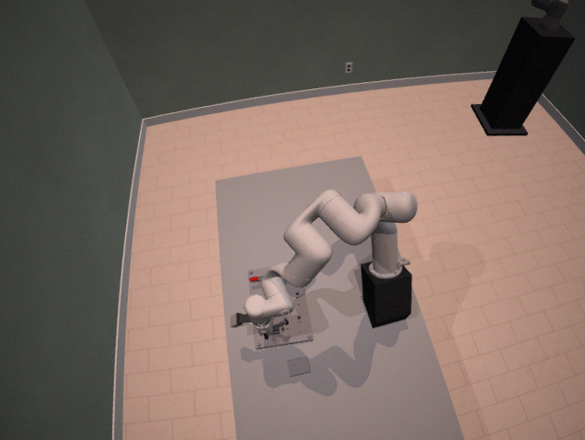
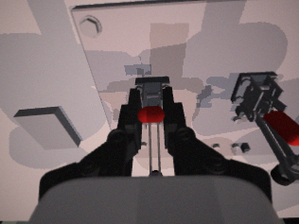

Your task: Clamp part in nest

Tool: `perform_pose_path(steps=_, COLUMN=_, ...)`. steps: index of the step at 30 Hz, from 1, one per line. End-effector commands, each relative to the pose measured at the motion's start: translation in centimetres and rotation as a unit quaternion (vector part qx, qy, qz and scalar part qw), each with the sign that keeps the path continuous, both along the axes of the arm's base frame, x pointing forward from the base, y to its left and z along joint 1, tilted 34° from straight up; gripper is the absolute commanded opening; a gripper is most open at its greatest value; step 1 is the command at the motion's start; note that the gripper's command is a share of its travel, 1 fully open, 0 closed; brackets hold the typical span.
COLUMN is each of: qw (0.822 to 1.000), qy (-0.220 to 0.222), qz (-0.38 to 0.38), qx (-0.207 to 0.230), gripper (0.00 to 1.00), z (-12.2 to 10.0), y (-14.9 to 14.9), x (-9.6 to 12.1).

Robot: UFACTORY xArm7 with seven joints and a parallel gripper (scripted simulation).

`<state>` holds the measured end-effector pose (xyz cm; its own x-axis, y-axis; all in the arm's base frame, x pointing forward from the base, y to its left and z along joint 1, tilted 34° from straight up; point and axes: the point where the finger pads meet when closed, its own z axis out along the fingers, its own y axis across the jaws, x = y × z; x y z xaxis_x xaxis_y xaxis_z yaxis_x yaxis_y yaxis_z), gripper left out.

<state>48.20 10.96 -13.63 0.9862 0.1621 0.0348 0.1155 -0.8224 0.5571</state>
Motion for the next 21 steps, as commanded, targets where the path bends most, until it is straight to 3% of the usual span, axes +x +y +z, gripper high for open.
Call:
perform_pose_path(steps=1, qw=1.0, qy=0.0, qz=0.001, qx=0.001, gripper=0.0, z=0.1, y=0.2, x=-0.4)
perform_pose_path(steps=21, qw=1.0, qy=0.0, qz=0.001, qx=0.001, gripper=0.0, z=0.2, y=0.0, x=-1.5)
